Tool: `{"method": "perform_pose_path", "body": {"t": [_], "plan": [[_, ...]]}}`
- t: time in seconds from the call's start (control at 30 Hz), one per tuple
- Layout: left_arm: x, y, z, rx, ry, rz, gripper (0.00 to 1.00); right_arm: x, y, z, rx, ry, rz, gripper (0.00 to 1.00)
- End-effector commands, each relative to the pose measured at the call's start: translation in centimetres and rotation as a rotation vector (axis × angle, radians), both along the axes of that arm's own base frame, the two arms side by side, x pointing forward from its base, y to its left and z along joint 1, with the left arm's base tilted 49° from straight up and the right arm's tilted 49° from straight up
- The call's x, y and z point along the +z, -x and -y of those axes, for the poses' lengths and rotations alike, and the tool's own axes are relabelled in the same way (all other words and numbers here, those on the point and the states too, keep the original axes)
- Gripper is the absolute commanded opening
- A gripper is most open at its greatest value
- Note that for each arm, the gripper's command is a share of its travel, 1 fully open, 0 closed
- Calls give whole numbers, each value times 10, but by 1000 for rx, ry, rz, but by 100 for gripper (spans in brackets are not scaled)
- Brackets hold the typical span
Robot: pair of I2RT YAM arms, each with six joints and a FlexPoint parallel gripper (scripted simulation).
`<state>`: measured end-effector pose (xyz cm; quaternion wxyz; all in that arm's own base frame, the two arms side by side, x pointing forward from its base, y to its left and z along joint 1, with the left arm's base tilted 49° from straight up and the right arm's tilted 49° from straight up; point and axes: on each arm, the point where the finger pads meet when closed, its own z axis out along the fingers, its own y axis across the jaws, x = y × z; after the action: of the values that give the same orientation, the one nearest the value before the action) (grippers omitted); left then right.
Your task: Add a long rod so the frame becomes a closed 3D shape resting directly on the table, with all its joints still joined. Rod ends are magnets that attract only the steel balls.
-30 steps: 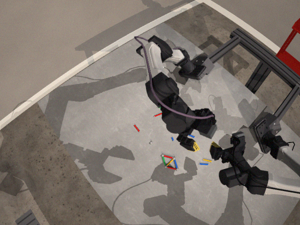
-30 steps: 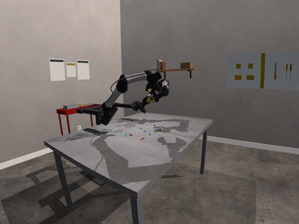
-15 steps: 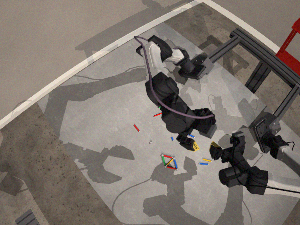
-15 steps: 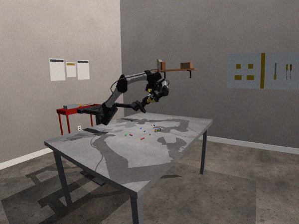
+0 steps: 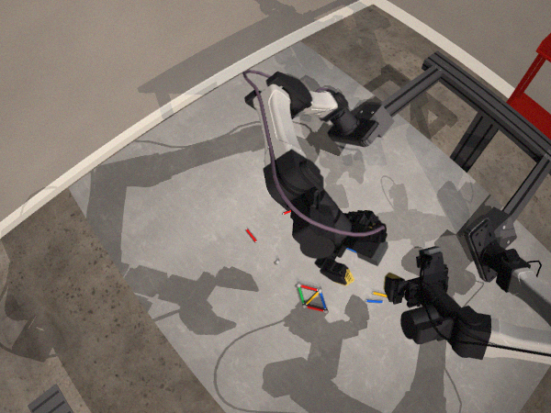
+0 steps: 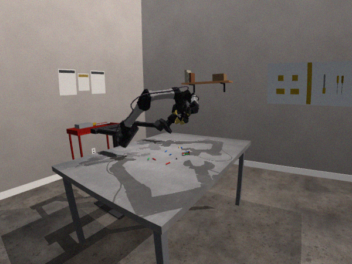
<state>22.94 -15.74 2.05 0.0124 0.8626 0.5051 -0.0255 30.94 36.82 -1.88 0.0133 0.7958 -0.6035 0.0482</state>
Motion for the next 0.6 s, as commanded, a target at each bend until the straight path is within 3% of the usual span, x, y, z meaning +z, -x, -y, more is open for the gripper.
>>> {"method": "perform_pose_path", "body": {"t": [0.0, 0.1, 0.37, 0.57], "plan": [[-6, -28, -34, 32, -215, 109, 100, 14, -41, 26, 45, 15, 132, 100], [-8, -34, -39, 36, -248, 130, 100, 11, -49, 39, 46, 42, 144, 100], [-22, -50, -68, 49, -430, 186, 100, -25, -97, 135, 30, 225, 180, 100], [-26, -45, -71, 34, -447, 156, 100, -36, -110, 168, 13, 277, 179, 100]]}}
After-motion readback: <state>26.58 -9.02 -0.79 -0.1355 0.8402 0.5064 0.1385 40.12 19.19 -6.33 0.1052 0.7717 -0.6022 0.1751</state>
